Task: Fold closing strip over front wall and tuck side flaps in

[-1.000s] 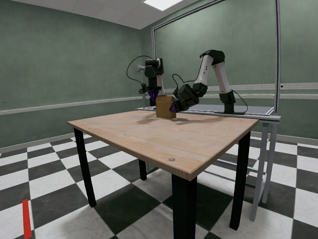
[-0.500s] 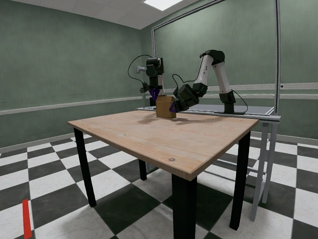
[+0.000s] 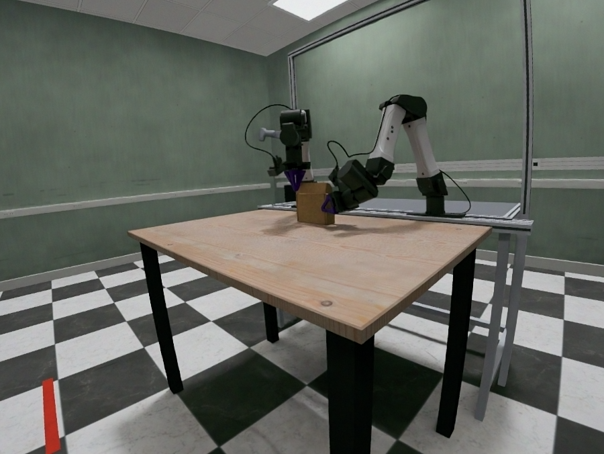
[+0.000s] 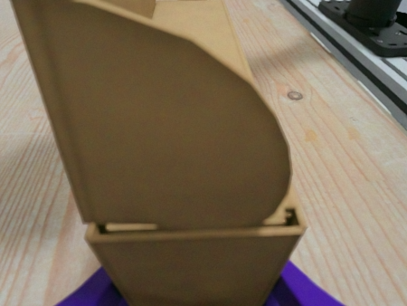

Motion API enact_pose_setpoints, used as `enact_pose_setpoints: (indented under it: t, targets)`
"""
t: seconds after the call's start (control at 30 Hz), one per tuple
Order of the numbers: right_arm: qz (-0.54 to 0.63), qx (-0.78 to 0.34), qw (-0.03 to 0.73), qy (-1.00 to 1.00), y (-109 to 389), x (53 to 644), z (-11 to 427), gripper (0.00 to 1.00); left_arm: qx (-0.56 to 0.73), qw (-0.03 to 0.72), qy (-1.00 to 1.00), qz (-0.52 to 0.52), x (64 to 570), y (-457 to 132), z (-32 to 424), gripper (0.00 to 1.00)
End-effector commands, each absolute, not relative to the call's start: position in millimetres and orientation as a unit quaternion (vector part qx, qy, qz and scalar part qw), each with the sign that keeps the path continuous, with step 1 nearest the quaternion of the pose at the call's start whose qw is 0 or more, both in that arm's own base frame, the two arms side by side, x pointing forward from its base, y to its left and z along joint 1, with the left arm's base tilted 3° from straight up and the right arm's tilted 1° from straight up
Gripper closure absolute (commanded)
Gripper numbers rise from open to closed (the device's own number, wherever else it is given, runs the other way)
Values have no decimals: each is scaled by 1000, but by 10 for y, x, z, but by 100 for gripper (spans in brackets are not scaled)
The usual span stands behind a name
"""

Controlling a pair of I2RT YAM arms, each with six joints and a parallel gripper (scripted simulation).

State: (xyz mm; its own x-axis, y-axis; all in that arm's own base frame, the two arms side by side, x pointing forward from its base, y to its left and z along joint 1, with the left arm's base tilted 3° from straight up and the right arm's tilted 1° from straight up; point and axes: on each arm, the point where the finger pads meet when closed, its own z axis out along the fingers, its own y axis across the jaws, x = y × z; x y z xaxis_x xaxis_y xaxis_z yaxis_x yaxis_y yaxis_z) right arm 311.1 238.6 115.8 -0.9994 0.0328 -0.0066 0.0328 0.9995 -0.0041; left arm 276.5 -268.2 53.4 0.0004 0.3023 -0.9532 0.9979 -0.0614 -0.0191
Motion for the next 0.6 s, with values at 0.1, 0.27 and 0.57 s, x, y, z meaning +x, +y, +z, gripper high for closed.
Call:
enact_pose_setpoints:
  t: [0.1, 0.27, 0.57]
  targets:
    - [10, 18, 18, 1000, 2425, 3055, 1250, 99, 577, 390, 570, -436, 2750, -2652, 425, 55]
    - [10, 18, 18, 1000, 2426, 3028, 1250, 99, 577, 390, 570, -436, 2750, -2652, 425, 55]
    - [10, 18, 18, 1000, 2427, 2975, 1249, 99, 577, 390, 570, -436, 2750, -2652, 425, 55]
